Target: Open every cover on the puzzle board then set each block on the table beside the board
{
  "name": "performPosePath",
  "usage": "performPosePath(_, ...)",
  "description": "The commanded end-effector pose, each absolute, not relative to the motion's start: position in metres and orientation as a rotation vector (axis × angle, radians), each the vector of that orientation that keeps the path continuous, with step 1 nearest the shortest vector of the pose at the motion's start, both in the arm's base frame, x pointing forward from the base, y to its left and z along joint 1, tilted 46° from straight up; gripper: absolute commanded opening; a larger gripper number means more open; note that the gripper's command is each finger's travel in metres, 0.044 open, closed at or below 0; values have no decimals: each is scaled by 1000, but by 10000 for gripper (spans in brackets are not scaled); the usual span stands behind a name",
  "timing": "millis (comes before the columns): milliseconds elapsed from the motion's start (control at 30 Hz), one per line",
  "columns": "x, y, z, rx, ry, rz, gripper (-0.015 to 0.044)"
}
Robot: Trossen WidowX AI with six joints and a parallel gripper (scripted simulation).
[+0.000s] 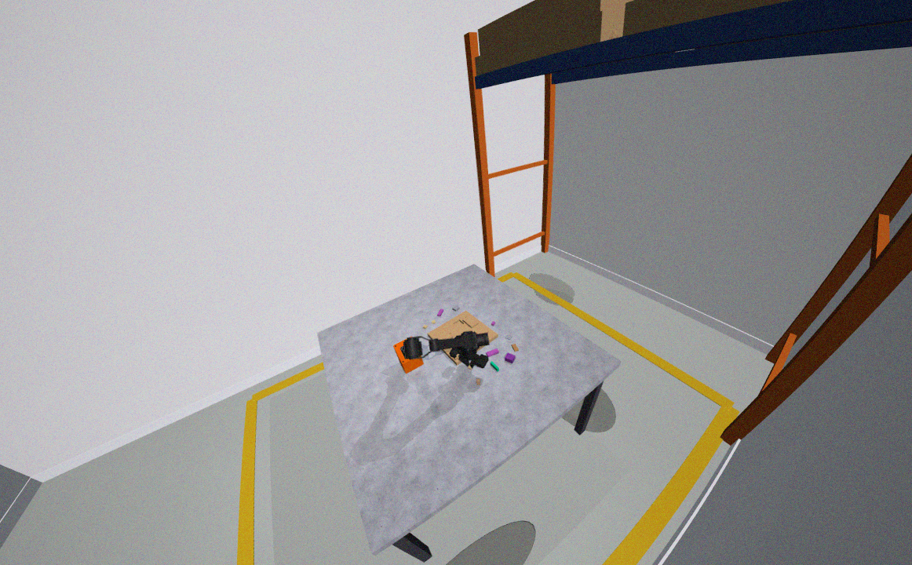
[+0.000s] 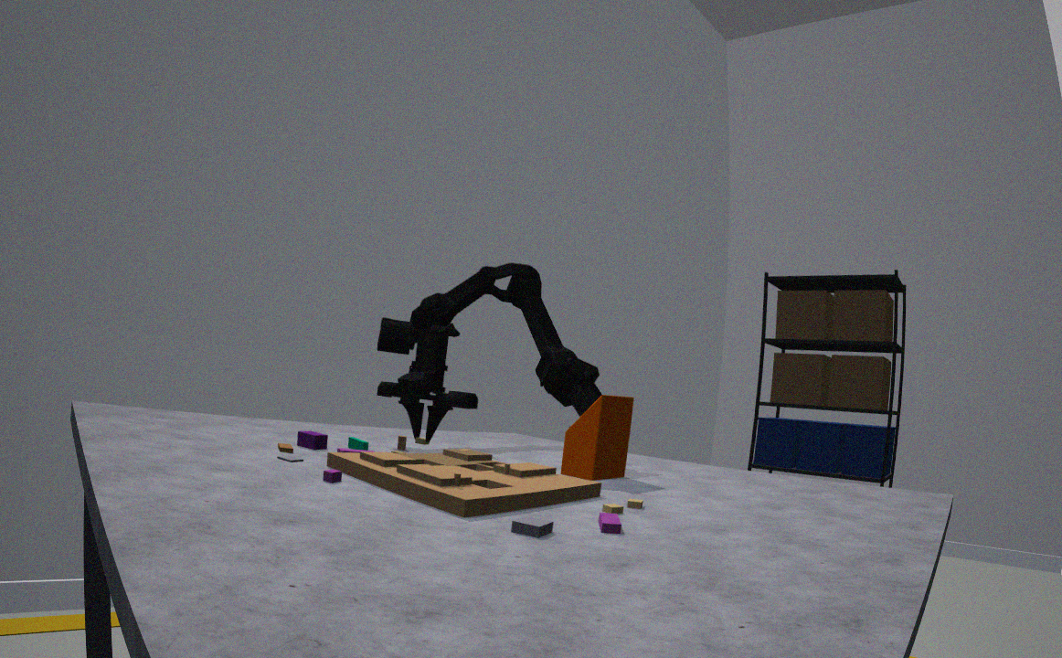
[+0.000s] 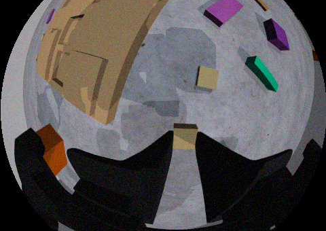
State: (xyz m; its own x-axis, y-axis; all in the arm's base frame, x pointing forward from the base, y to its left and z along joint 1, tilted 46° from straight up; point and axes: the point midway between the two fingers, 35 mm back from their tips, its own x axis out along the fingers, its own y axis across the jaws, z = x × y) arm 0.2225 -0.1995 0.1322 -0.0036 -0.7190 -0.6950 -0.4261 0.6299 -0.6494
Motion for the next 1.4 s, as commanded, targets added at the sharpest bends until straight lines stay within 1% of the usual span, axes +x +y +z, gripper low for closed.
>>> performPosePath(0,220,-205,124,-964,1642,-288,80)
performPosePath(600,215,-220,112,-972,1643,-294,80)
performPosePath(1033,217,-219,115,-971,1637,-305,421)
performPosePath(1067,217,-218,116,-971,1637,-304,440)
performPosePath(1367,220,-196,134,-964,1639,-295,440)
